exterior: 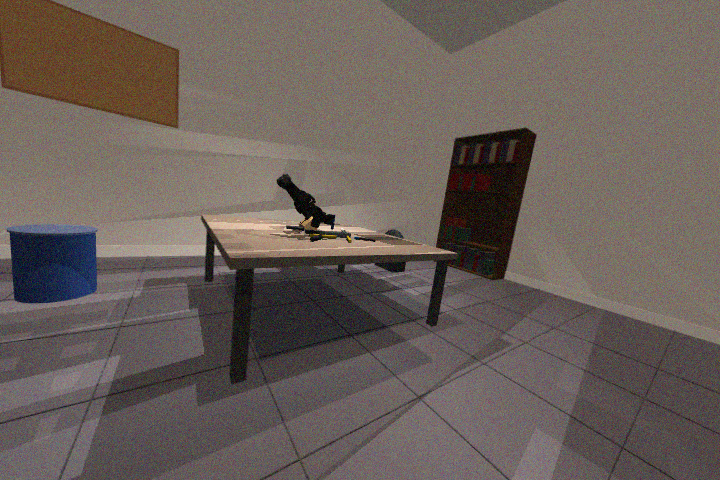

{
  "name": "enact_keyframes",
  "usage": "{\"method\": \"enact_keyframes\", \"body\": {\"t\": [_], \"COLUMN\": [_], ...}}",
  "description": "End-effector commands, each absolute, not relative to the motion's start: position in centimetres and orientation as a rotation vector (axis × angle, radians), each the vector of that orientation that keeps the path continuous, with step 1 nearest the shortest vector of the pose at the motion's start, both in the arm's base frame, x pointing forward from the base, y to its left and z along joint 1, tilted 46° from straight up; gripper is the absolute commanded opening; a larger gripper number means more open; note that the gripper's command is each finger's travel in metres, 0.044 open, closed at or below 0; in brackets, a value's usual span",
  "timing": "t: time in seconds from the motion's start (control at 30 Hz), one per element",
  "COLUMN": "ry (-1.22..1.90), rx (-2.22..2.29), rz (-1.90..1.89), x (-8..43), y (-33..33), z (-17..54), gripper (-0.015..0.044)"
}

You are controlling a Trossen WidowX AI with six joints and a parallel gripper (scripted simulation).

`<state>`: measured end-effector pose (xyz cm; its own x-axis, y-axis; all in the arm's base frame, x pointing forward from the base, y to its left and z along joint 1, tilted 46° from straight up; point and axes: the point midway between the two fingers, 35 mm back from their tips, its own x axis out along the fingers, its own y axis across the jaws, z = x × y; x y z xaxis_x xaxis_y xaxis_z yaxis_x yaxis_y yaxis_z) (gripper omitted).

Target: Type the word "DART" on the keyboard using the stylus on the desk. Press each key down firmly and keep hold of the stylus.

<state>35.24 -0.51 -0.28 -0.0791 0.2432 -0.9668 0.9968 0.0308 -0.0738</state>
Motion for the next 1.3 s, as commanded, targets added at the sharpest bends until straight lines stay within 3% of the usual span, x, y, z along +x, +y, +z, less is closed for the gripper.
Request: {"method": "enact_keyframes", "body": {"t": [0.0,0.5,0.6,0.7,1.27], "ry": [1.457,1.461,1.461,1.46,1.456], "rx": [1.34,1.333,1.333,1.335,1.341], "rz": [-1.115,-1.115,-1.115,-1.115,-1.113], "x": [35.2,35.2,35.2,35.5,37.0], "y": [1.2,1.6,1.6,2.0,2.1], "z": [1.5,1.7,1.7,1.5,-1.0], "gripper": [0.0081,0.0085,0.0065,0.0,0.0]}}
